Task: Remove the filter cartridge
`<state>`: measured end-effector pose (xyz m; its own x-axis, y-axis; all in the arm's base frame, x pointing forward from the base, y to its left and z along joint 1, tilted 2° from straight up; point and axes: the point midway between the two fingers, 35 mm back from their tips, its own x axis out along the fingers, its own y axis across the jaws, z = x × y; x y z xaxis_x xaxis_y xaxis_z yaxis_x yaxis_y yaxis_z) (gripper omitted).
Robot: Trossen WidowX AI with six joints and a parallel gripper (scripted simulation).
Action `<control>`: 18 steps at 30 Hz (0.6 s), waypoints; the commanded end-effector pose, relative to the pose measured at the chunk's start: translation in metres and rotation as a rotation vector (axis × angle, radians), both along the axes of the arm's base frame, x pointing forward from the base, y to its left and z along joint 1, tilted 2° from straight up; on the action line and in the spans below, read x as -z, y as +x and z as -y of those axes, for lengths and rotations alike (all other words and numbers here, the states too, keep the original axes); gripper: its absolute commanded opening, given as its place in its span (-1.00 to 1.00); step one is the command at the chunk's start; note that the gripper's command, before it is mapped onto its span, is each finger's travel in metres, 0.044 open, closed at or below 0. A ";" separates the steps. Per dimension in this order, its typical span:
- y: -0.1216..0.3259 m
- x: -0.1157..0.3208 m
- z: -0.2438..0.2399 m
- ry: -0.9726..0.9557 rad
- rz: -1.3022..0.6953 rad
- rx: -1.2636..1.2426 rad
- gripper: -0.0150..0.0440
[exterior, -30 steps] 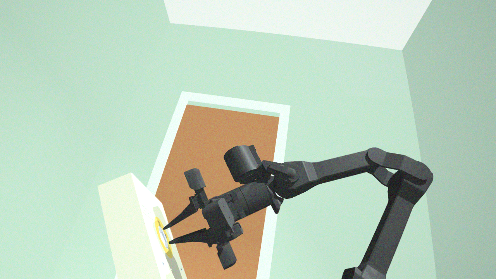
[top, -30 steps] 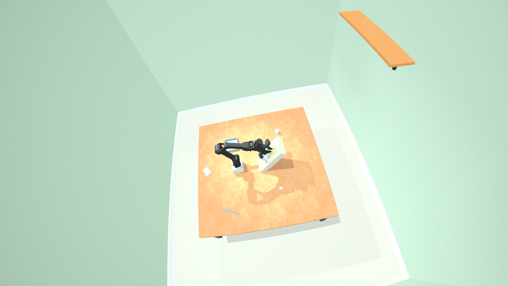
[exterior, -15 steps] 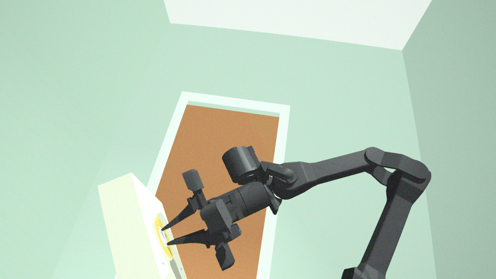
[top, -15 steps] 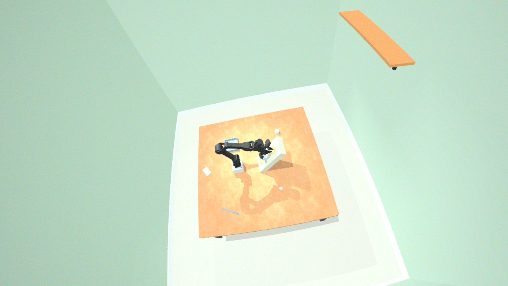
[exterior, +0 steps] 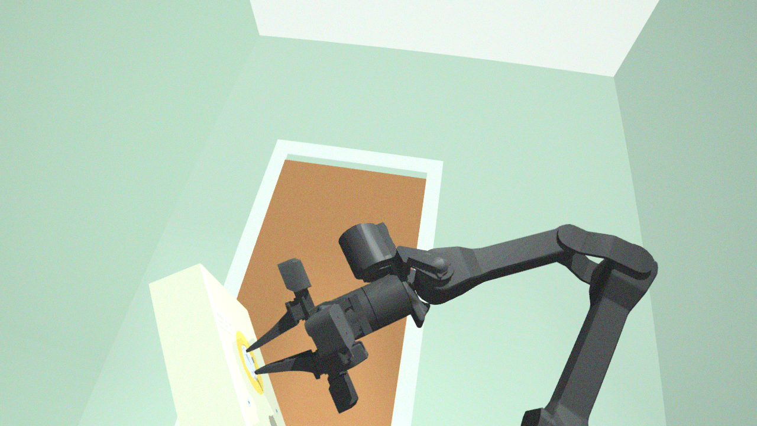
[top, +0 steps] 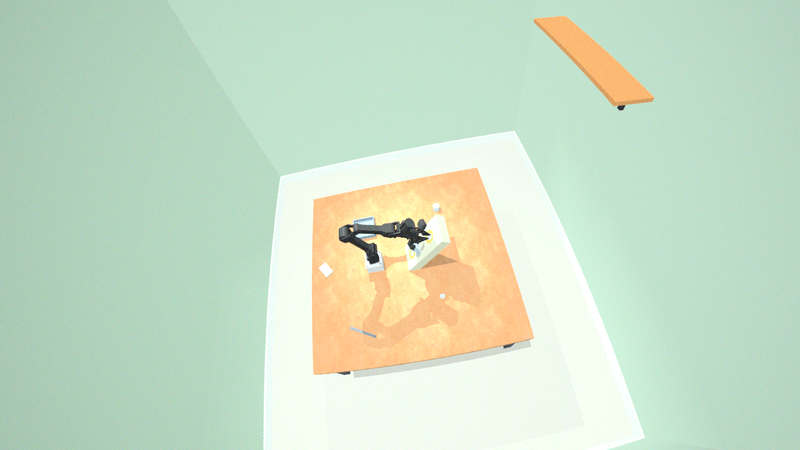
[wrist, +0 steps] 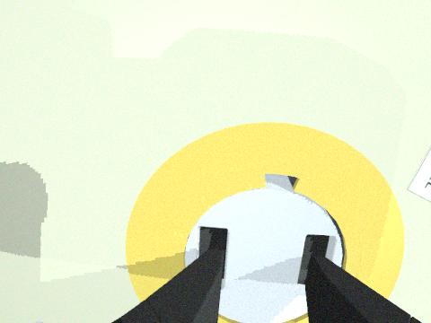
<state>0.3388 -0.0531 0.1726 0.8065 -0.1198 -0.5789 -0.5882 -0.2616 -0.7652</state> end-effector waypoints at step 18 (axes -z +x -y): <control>0.009 0.005 0.002 -0.006 0.001 -0.002 -0.10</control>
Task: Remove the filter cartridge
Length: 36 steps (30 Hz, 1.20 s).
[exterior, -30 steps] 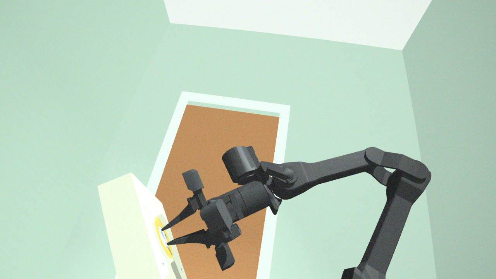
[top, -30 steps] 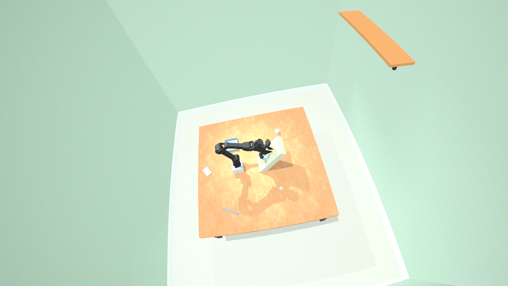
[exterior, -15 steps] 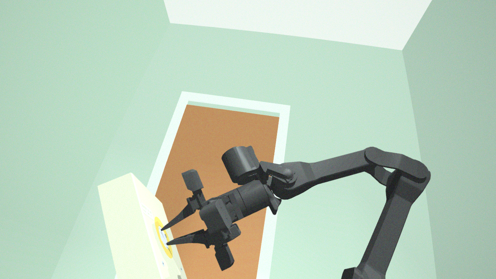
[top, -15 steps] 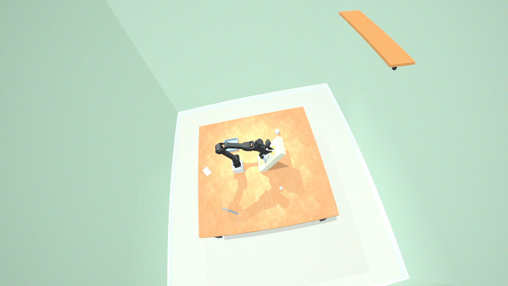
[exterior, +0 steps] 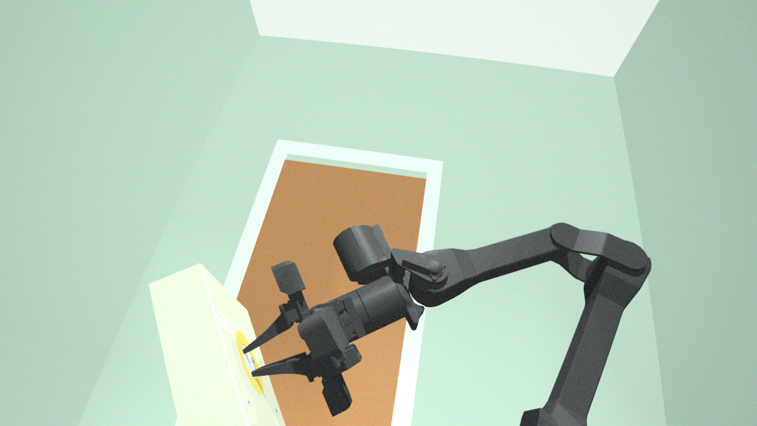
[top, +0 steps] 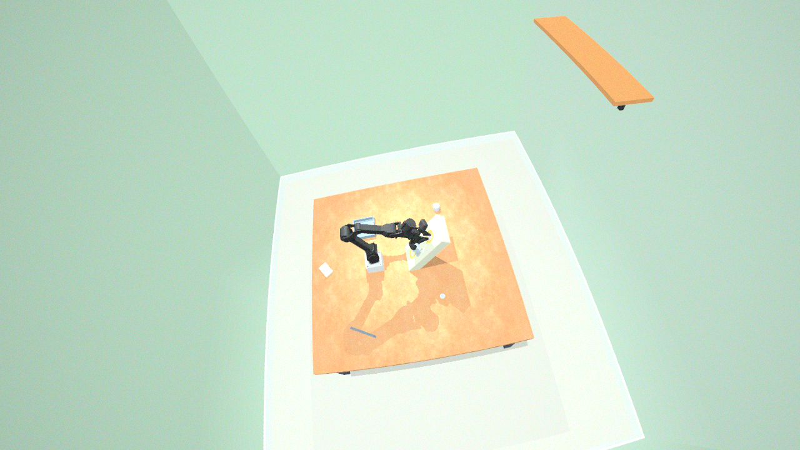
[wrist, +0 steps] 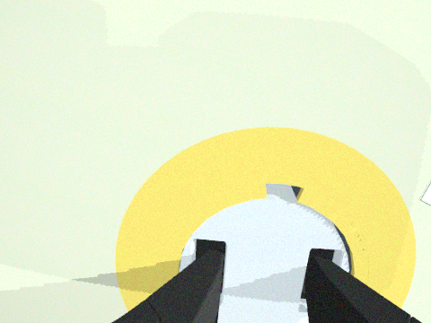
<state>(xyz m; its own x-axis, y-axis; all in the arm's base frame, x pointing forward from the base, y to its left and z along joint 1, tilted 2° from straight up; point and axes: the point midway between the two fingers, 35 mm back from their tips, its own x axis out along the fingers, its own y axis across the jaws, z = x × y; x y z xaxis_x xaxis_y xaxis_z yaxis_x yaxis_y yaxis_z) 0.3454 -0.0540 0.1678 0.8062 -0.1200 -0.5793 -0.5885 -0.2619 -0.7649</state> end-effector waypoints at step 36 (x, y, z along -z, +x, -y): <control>0.006 0.003 0.001 0.178 0.029 0.130 -0.49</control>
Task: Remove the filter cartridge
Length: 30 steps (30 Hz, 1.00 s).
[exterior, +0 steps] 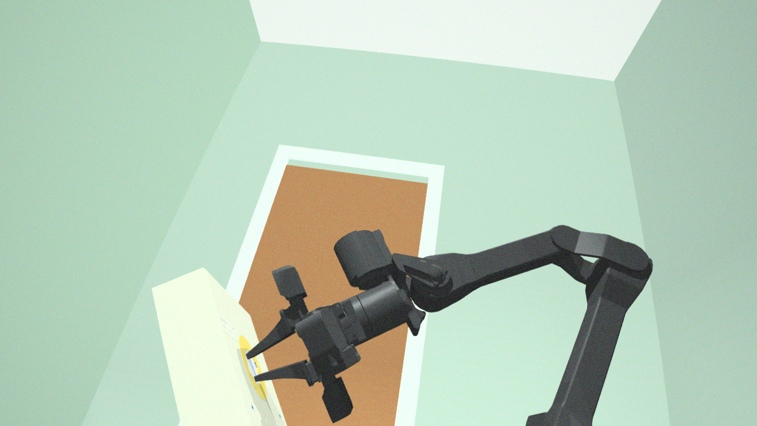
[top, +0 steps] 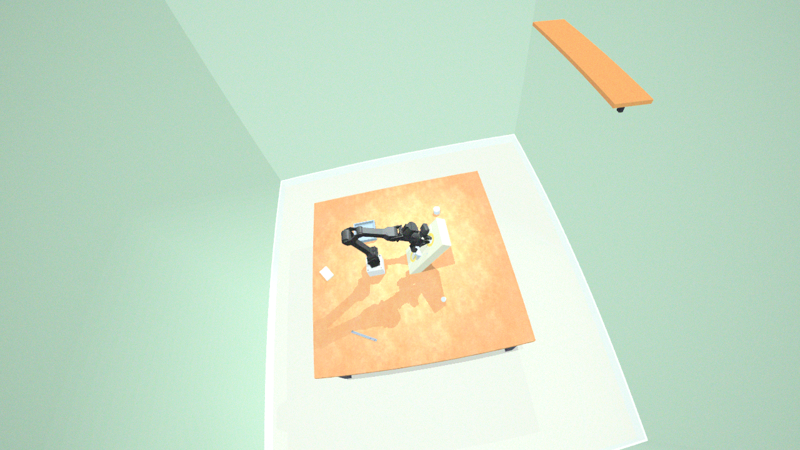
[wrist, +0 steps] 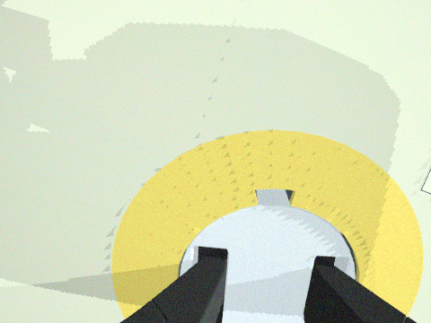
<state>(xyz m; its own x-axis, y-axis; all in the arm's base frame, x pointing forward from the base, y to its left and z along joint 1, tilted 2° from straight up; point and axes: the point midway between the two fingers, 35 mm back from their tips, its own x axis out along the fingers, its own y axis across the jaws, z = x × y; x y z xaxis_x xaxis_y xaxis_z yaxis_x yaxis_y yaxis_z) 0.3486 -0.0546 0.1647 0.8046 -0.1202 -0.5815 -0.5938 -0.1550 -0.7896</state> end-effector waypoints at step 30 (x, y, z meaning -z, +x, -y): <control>0.003 0.001 0.001 0.933 0.145 0.672 -0.49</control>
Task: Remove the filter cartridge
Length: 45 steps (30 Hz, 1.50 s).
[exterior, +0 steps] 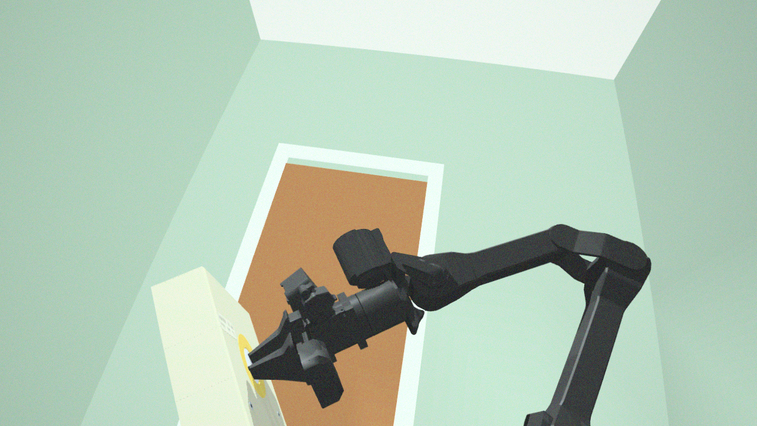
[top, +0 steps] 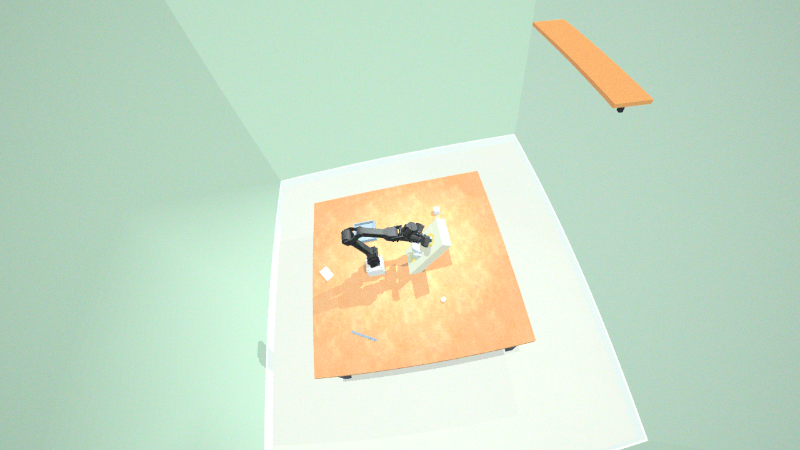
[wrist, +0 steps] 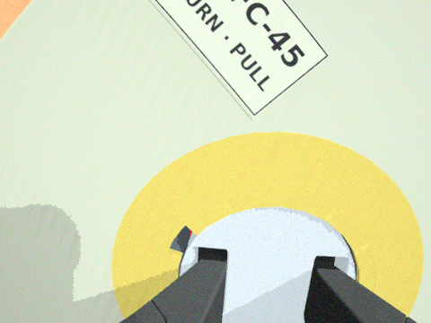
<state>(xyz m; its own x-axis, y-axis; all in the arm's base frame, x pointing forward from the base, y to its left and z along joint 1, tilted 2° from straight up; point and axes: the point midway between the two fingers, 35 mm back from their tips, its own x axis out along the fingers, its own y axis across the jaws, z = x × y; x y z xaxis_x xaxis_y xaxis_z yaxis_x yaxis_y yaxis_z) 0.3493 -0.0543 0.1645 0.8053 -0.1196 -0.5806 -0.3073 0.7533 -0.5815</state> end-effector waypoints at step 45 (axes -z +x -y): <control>-0.061 -0.038 -0.009 0.437 0.064 0.318 -0.49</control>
<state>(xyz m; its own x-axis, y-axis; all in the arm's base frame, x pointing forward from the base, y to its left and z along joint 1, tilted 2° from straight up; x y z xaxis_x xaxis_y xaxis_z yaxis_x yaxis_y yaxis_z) 0.2929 -0.0461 0.2037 0.8026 -0.1202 -0.5842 0.0053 0.9809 -0.1945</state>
